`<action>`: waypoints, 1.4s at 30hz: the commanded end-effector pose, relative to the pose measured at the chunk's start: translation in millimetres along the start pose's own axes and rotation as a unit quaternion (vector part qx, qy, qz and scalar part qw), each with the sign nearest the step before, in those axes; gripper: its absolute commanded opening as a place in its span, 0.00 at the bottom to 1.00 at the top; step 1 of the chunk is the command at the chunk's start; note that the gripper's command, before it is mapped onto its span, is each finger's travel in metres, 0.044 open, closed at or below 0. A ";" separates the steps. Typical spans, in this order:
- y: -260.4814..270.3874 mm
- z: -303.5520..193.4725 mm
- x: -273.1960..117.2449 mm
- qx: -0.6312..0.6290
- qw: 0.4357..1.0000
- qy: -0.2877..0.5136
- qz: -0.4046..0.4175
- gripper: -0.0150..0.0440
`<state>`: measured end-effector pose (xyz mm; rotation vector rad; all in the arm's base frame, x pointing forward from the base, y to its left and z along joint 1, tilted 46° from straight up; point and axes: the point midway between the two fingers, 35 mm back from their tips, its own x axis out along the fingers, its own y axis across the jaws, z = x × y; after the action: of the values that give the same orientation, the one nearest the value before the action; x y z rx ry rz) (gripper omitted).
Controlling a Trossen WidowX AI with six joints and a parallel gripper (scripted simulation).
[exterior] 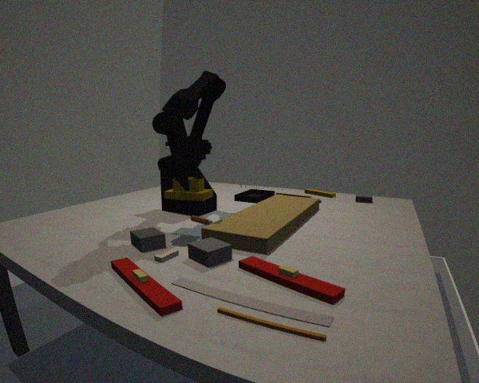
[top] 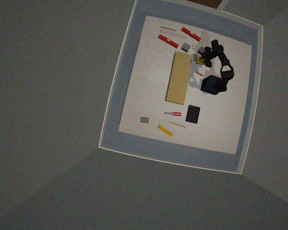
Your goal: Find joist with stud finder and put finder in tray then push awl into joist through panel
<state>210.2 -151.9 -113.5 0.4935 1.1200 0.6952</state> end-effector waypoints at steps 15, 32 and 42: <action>-27.0 69.8 2.0 0.038 0.999 0.005 -0.018 0.25; -32.1 162.4 24.1 0.081 0.996 -0.002 -0.022 0.25; -32.6 161.6 36.9 0.082 0.996 -0.002 -0.022 0.25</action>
<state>377.8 -155.7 -96.5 0.5983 1.1875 0.5632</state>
